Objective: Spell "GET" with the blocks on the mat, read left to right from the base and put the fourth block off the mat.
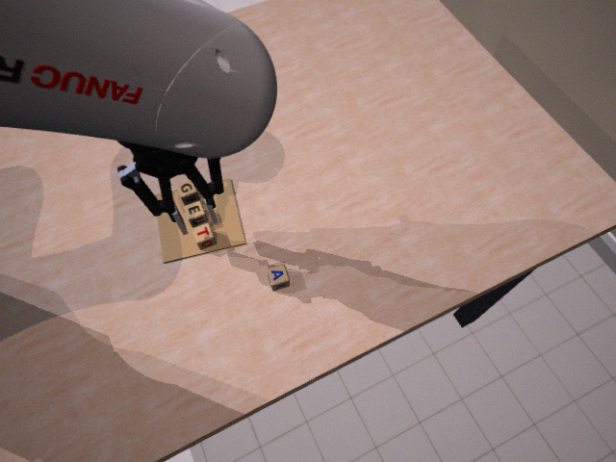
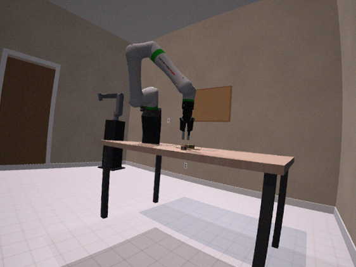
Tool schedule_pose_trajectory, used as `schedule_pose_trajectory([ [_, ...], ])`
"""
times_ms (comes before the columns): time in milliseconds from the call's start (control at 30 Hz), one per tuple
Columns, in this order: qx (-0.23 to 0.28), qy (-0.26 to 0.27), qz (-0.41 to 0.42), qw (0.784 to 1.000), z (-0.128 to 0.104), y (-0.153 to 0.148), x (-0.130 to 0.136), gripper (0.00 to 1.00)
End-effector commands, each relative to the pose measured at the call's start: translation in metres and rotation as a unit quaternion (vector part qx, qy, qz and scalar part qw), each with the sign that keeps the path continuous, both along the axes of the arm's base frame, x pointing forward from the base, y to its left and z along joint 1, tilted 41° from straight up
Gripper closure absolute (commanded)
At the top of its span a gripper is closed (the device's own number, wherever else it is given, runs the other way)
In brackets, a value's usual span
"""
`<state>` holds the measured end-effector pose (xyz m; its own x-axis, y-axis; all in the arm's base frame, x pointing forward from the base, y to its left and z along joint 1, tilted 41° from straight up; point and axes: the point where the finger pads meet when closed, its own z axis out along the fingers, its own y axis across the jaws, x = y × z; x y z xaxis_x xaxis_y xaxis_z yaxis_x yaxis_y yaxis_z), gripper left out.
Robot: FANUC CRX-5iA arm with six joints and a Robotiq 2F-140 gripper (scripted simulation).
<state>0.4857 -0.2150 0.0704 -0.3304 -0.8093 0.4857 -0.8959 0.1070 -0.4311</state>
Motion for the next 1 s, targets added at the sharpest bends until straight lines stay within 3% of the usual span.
schedule_pose_trajectory([
  [0,0.000,0.000,0.000,1.000,0.0143,0.0105,-0.0055,0.72],
  [233,0.000,0.000,0.000,1.000,0.0207,0.0154,-0.0080,0.72],
  [267,0.000,0.000,0.000,1.000,0.0207,0.0154,-0.0080,0.00],
  [967,0.000,0.000,0.000,1.000,0.0207,0.0154,-0.0080,0.00],
])
